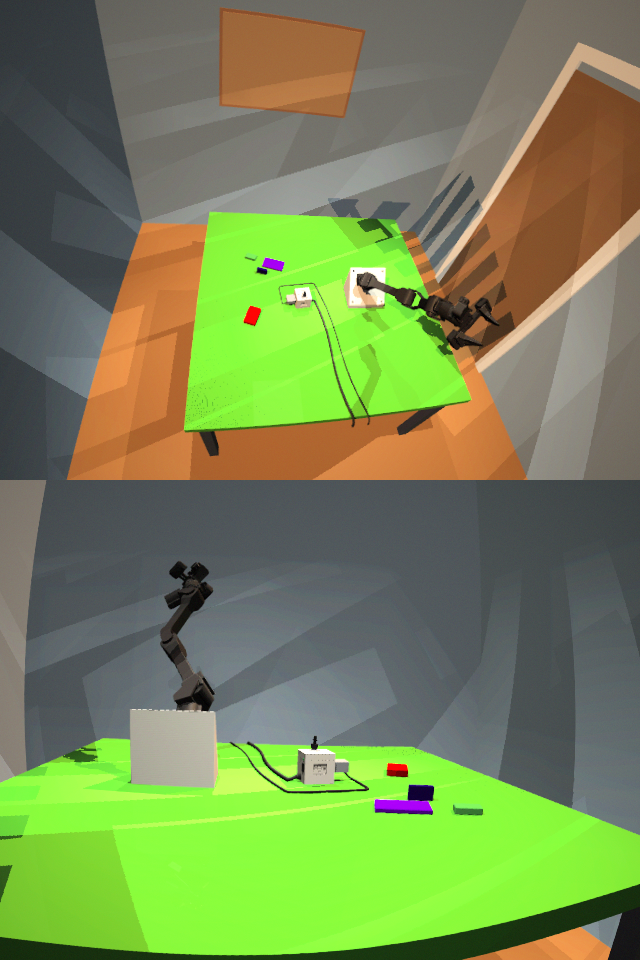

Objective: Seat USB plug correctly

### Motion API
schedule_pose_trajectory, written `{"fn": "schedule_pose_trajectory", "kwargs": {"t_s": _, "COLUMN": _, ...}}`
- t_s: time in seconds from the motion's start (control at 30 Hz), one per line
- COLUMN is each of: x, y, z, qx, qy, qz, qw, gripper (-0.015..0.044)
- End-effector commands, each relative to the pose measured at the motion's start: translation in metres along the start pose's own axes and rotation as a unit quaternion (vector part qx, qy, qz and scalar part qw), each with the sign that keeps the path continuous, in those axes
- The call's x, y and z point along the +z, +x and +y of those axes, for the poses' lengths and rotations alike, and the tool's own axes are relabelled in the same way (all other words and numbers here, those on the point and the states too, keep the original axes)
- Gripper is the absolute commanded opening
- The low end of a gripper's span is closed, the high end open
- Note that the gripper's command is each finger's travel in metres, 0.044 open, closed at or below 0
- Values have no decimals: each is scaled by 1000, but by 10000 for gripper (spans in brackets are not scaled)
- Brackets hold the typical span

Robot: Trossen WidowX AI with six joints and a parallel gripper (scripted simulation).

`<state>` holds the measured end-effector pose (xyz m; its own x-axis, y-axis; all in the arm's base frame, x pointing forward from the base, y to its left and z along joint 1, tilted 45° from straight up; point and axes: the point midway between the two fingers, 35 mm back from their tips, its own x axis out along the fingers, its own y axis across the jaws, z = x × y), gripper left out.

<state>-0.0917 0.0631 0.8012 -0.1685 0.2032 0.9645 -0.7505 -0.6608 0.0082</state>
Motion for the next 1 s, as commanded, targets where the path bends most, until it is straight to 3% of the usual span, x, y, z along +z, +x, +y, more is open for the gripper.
{"fn": "schedule_pose_trajectory", "kwargs": {"t_s": 0.0, "x": 3, "y": -1, "z": -1, "qx": -1, "qy": 3, "qz": -3, "qw": 1000, "gripper": 426}}
{"fn": "schedule_pose_trajectory", "kwargs": {"t_s": 0.13, "x": 75, "y": -17, "z": -37, "qx": -55, "qy": 11, "qz": -81, "qw": 995, "gripper": 440}}
{"fn": "schedule_pose_trajectory", "kwargs": {"t_s": 0.37, "x": 148, "y": -46, "z": -81, "qx": -121, "qy": -33, "qz": -171, "qw": 977, "gripper": 440}}
{"fn": "schedule_pose_trajectory", "kwargs": {"t_s": 0.57, "x": 223, "y": -97, "z": -133, "qx": -212, "qy": -73, "qz": -264, "qw": 938, "gripper": 440}}
{"fn": "schedule_pose_trajectory", "kwargs": {"t_s": 0.97, "x": 329, "y": -258, "z": -241, "qx": -446, "qy": -89, "qz": -386, "qw": 802, "gripper": 440}}
